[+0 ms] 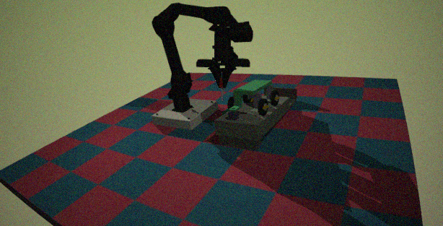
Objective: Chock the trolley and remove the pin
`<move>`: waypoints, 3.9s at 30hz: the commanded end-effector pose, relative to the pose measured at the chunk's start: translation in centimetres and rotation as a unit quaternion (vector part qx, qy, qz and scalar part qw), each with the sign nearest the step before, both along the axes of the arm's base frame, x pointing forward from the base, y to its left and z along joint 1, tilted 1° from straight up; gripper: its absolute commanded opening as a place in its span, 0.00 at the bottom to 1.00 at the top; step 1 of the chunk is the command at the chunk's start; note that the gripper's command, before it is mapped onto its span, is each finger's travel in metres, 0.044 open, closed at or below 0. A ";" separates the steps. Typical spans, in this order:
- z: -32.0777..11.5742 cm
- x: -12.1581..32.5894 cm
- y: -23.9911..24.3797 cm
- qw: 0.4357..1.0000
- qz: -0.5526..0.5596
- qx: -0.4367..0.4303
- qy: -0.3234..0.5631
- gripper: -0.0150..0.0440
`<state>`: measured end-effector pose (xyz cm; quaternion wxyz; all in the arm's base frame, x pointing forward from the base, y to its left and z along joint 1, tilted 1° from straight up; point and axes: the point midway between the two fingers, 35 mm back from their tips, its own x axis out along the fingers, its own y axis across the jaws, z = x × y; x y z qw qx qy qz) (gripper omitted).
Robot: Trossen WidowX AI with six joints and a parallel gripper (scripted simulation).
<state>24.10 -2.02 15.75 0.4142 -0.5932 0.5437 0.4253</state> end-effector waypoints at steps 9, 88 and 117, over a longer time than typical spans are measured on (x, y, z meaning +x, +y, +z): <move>-0.6 -0.4 4.2 1.000 -0.003 -0.001 0.003 0.25; -2.2 -1.4 13.3 0.737 0.662 0.078 0.110 0.25; -6.8 -3.8 12.3 0.716 0.677 0.018 0.170 0.25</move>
